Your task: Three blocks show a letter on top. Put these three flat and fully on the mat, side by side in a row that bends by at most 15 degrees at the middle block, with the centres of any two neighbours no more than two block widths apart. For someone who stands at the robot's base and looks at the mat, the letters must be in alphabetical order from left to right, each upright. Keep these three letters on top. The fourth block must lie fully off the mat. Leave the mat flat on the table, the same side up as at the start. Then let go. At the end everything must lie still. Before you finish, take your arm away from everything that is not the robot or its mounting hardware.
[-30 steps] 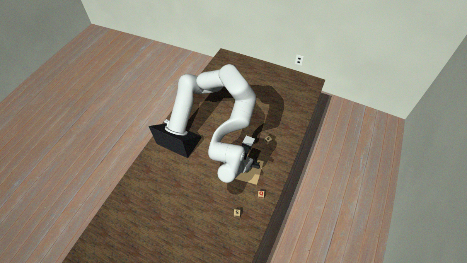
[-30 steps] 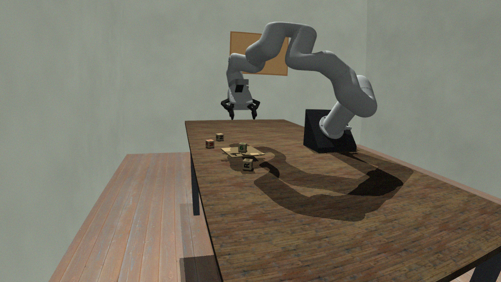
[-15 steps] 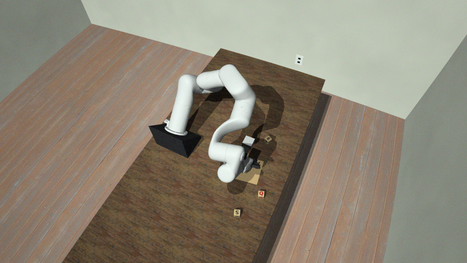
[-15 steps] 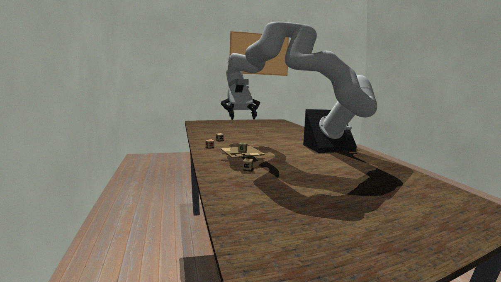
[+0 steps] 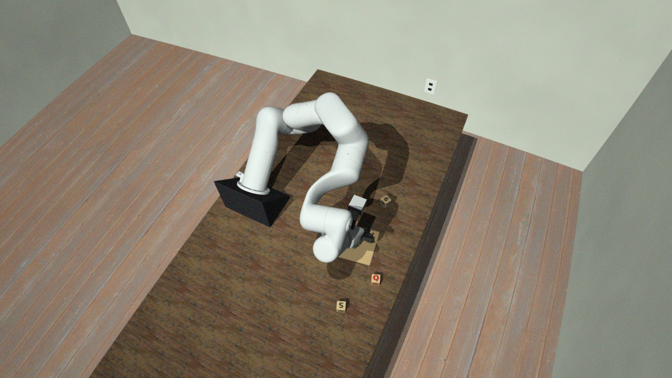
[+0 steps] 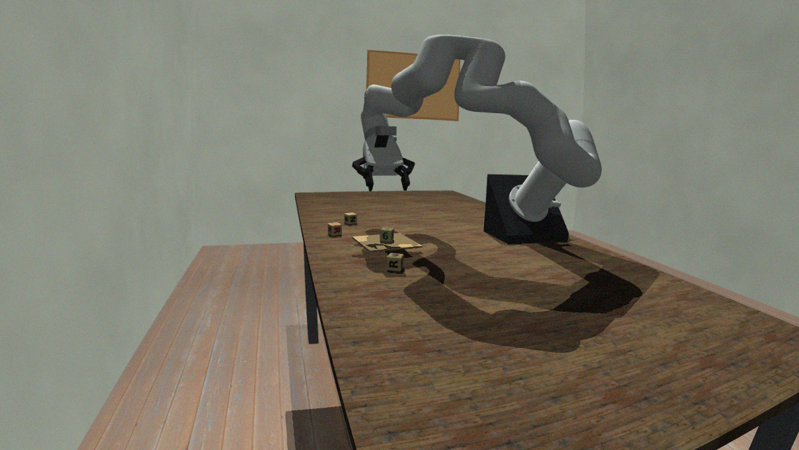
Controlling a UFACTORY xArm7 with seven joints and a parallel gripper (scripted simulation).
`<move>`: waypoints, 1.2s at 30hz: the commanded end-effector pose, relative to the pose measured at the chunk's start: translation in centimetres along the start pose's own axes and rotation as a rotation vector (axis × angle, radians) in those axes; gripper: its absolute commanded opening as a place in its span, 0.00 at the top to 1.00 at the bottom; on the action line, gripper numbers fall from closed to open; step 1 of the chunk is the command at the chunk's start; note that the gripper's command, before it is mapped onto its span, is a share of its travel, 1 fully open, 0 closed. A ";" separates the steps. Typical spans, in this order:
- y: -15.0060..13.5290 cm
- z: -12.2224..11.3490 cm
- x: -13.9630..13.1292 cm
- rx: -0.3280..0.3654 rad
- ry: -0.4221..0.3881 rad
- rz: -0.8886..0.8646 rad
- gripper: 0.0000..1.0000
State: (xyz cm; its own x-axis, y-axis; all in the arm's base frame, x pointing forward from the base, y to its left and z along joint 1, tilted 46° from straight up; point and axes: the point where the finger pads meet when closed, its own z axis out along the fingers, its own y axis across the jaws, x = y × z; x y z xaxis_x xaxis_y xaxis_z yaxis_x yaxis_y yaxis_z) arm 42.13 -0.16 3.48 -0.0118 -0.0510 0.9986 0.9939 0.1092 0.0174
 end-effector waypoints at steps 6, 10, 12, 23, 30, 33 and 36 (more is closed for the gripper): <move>2.0 -0.7 -1.3 -0.078 -0.033 0.072 0.00; 4.8 -1.8 -3.0 -0.195 -0.058 0.183 0.00; 6.1 -2.4 -3.7 -0.252 -0.063 0.236 0.00; 11.4 -6.1 -6.4 -0.521 -0.024 0.483 0.00; 12.4 -7.0 -6.8 -0.576 -0.004 0.534 0.00; 12.4 -7.0 -6.8 -0.576 -0.004 0.534 0.00; 12.4 -7.0 -6.8 -0.576 -0.004 0.534 0.00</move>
